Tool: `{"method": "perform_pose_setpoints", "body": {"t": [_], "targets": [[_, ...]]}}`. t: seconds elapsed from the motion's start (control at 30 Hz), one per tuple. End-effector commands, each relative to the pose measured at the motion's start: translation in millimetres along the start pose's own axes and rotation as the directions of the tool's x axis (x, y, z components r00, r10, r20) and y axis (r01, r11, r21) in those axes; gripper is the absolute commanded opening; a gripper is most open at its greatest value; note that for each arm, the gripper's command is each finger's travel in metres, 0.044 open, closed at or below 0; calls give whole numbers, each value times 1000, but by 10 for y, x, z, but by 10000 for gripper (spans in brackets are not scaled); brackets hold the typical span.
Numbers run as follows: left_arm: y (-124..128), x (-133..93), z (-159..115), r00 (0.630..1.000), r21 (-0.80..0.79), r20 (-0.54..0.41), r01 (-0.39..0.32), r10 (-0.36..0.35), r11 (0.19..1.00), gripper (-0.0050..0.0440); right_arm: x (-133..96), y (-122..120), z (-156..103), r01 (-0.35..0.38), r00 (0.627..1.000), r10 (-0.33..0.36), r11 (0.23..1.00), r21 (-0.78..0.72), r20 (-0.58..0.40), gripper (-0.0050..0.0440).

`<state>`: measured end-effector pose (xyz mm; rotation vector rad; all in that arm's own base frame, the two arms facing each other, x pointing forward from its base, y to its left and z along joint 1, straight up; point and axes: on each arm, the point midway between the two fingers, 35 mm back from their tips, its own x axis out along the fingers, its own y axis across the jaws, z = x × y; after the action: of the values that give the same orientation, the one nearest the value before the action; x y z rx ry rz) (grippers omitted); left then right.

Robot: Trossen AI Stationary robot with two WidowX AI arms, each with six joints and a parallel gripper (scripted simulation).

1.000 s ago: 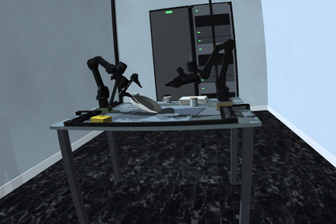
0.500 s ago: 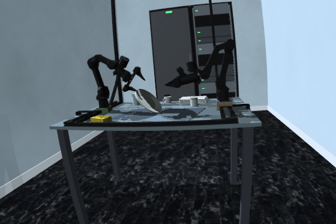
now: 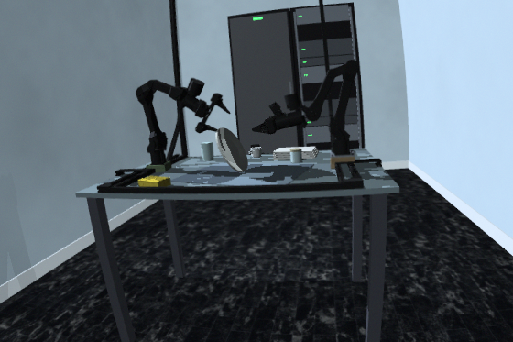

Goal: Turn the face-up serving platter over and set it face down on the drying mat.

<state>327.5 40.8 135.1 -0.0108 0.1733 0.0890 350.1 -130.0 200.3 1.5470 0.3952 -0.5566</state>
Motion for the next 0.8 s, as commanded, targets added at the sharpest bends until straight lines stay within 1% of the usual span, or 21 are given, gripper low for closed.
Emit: {"method": "perform_pose_setpoints", "body": {"t": [0.0,0.17,0.27,0.5,0.6,0.7,0.77], "targets": [[-3,-2,-7,1000,4,-1,3,-3,1000,440,65,77,6,-3,1000,3,1000,2,0,440],[-3,-2,-7,1000,4,-1,3,-3,1000,440,152,228,6,-3,1000,3,1000,2,0,440],[-3,-2,-7,1000,4,-1,3,-3,1000,440,211,302,6,-38,999,38,999,2,0,440],[-3,-2,-7,1000,4,-1,3,-3,1000,440,362,487,7,-39,999,39,999,2,0,440],[-3,-2,-7,1000,4,-1,3,-3,1000,440,385,512,7,-39,999,39,999,2,0,440],[-3,-2,-7,1000,4,-1,3,-3,1000,440,459,572,7,-74,997,74,997,2,1,440],[-3,-2,-7,1000,4,-1,3,-3,1000,440,504,610,7,-75,997,75,997,2,1,440]]}}
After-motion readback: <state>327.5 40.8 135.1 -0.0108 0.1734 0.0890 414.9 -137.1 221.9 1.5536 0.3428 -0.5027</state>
